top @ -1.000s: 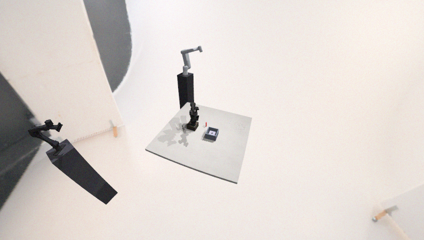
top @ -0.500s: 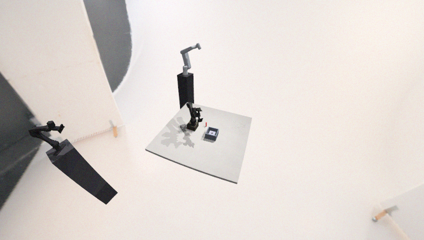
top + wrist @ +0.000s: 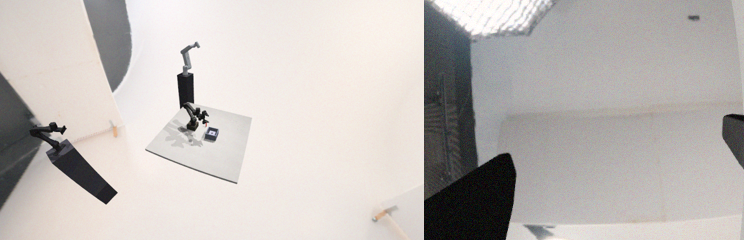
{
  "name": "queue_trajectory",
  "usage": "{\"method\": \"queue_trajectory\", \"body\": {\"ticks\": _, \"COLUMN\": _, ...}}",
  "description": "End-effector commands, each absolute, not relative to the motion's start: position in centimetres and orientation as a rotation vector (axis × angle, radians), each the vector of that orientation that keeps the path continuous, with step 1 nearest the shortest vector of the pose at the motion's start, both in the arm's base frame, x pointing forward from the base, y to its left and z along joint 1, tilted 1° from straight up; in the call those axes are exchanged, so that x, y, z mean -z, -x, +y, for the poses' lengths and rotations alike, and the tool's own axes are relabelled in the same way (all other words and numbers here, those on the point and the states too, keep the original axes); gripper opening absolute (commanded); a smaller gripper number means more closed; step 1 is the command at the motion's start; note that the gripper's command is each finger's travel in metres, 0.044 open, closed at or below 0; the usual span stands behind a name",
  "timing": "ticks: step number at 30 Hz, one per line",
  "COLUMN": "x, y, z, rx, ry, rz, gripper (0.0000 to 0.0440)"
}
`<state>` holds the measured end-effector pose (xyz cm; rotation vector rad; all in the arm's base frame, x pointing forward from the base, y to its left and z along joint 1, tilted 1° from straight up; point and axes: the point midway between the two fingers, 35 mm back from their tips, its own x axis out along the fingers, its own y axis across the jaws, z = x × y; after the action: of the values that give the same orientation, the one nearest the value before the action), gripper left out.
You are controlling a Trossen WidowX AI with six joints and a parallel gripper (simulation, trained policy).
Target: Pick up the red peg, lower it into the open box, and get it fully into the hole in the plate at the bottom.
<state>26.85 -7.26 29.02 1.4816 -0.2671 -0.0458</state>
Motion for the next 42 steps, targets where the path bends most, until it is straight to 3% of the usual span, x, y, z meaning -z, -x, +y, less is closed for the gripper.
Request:
{"method": "queue_trajectory", "body": {"ticks": 1, "x": -27.3, "y": -28.0, "z": -5.8, "rx": 0.101, "ry": -1.516, "rz": -0.146, "gripper": 0.044}}
{"method": "queue_trajectory", "body": {"ticks": 18, "x": -19.8, "y": -28.1, "z": 2.5, "rx": 0.351, "ry": -1.49, "rz": 0.452, "gripper": 0.044}}
{"method": "queue_trajectory", "body": {"ticks": 42, "x": -10.4, "y": -19.1, "z": 9.1, "rx": 0.816, "ry": -1.121, "rz": 1.114, "gripper": 0.044}}
